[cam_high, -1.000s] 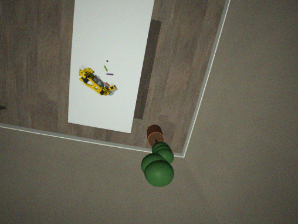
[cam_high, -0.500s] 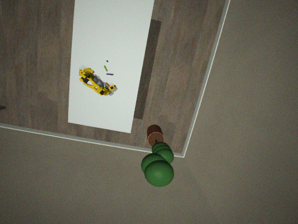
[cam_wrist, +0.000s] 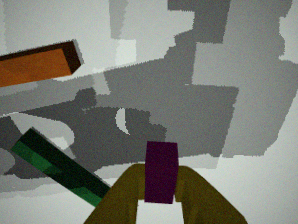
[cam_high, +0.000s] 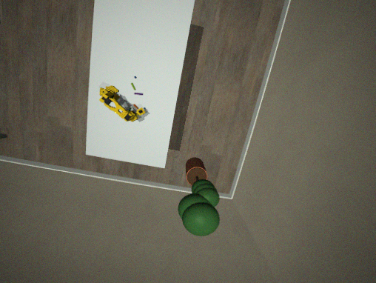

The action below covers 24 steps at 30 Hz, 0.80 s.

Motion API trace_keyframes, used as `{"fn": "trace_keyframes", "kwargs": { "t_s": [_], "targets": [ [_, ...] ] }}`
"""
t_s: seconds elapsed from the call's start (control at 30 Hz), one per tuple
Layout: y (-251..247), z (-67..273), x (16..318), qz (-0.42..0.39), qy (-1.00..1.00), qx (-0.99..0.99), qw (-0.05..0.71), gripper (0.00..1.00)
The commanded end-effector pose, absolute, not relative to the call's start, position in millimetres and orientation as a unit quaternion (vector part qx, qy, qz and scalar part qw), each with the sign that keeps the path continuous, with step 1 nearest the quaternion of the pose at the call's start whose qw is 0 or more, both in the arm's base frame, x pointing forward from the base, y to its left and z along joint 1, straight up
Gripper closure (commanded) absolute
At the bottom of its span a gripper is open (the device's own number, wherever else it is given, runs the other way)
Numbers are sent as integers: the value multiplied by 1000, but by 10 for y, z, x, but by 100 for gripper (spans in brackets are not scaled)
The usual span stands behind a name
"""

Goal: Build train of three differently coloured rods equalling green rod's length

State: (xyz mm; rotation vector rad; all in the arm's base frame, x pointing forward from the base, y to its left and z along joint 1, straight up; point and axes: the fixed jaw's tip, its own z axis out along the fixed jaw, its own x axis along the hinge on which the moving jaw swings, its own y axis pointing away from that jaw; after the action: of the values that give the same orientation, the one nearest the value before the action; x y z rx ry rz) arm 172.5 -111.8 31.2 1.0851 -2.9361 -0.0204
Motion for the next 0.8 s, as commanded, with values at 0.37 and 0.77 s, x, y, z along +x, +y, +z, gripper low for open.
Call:
{"fn": "trace_keyframes", "kwargs": {
  "t_s": [0.37, 0.77],
  "targets": [
    [-1208, 625, 1837, 46, -938, 342, -34, 100],
    [-1027, 620, 1931, 45, -917, 395, -36, 100]
  ]
}}
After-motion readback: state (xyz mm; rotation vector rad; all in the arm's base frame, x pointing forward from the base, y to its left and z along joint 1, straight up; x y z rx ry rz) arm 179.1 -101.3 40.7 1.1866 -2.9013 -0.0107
